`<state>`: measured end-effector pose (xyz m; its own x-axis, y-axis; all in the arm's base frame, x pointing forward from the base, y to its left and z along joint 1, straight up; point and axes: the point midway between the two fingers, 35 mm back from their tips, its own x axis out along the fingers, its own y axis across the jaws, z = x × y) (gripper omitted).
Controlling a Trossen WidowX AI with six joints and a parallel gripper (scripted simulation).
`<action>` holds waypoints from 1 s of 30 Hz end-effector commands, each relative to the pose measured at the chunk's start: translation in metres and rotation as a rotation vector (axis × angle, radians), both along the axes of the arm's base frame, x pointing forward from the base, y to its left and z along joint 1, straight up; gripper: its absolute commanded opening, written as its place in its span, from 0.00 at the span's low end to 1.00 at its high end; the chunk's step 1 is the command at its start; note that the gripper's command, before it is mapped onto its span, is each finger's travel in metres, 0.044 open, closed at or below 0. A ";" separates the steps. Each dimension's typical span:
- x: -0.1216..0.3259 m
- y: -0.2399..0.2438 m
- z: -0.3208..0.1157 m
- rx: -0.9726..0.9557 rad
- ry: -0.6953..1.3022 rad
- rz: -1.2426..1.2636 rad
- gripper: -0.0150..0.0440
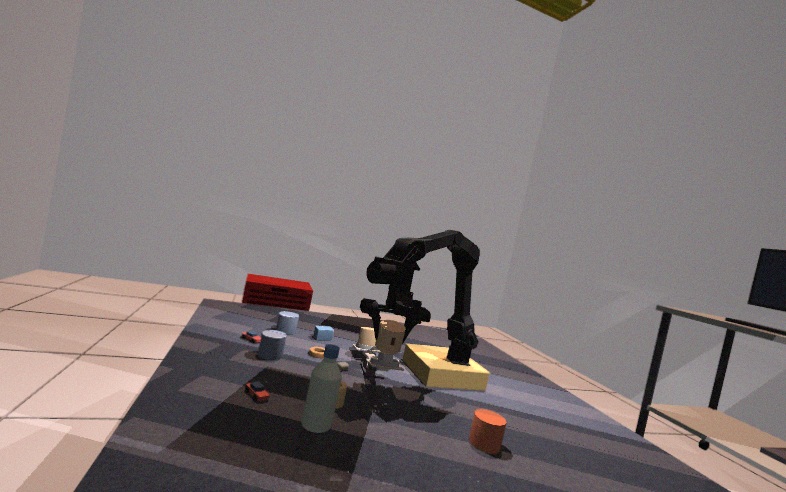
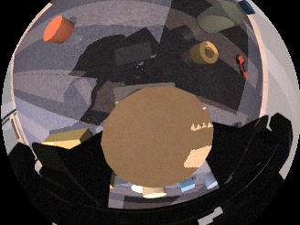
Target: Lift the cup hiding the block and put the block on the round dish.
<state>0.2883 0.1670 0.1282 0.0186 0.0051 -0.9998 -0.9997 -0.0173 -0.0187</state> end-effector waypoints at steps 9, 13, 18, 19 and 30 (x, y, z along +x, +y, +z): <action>-0.002 0.000 0.020 0.012 -0.012 0.002 0.25; -0.003 -0.001 0.025 0.012 -0.012 0.002 0.25; -0.004 -0.001 0.031 0.012 -0.012 0.002 0.25; -0.004 -0.002 0.032 0.012 -0.012 0.002 0.25; -0.005 -0.003 0.029 0.000 0.000 0.000 0.25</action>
<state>0.2832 0.1640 0.1572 0.0182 0.0048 -0.9998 -0.9997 -0.0173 -0.0183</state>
